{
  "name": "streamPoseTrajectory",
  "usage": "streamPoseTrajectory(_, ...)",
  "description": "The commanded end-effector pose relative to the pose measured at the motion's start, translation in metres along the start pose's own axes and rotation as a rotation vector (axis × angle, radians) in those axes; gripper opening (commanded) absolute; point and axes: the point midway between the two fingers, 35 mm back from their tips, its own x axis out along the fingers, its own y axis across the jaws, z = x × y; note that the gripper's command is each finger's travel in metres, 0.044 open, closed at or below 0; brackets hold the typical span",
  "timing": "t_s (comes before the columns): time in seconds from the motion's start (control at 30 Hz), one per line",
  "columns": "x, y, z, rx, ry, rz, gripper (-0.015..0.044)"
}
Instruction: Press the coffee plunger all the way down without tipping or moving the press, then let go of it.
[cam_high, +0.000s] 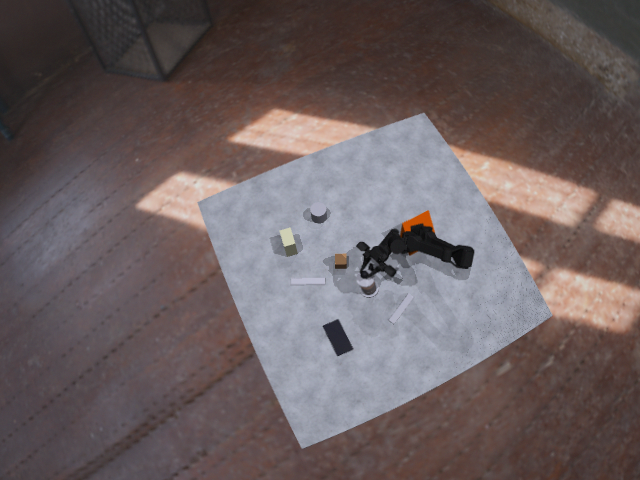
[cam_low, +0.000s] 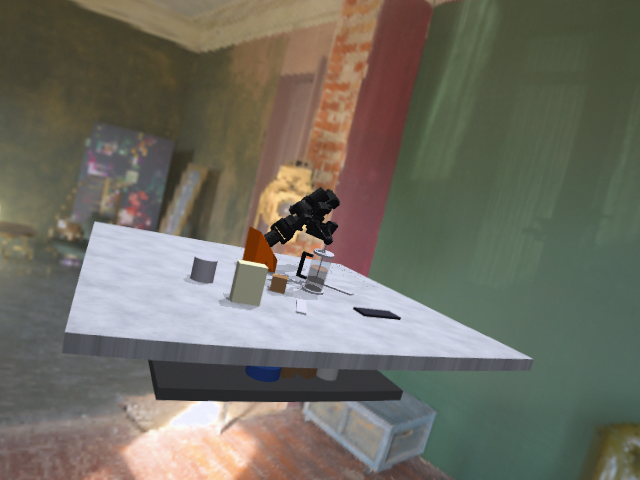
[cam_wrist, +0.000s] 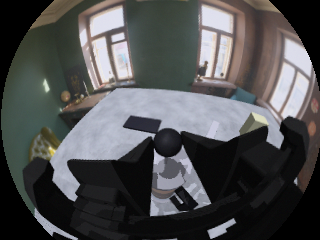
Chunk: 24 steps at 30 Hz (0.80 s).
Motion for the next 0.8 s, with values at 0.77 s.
streamPoseTrajectory(0.77, 0.0065, -0.0029, -0.0126, 0.046, 0.043, 0.022, 0.0126)
